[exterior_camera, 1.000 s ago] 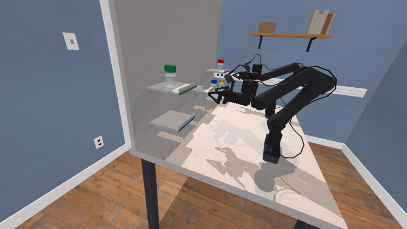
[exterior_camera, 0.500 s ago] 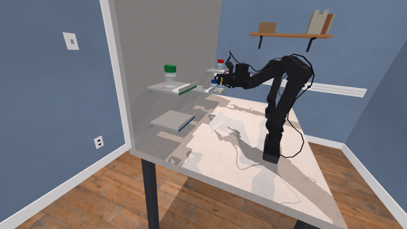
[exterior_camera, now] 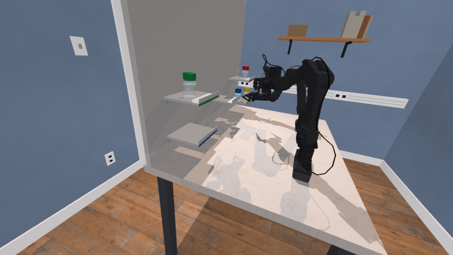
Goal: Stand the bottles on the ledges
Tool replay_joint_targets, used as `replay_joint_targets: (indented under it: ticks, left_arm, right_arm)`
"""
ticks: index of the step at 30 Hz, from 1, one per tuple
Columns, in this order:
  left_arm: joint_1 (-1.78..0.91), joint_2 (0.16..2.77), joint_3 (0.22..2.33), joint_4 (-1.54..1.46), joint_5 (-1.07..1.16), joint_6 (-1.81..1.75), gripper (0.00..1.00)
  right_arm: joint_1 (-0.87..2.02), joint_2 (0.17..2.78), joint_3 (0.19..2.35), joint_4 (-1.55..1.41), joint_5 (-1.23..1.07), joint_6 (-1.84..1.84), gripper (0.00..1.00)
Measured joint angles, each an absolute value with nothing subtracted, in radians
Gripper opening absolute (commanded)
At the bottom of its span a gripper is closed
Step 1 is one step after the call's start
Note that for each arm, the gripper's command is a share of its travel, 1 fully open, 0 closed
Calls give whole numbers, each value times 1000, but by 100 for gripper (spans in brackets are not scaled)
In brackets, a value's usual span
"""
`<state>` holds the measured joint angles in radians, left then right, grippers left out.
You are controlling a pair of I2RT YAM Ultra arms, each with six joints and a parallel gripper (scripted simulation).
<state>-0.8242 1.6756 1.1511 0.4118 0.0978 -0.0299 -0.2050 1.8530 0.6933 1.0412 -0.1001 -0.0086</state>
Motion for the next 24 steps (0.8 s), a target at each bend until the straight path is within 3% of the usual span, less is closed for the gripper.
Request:
replay_joint_targets:
  ticks: [24]
  left_arm:
    - [-854,1693,1181,397,92,-30,100]
  right_arm:
    - [-197,1910,800,1015,-92,-9,81]
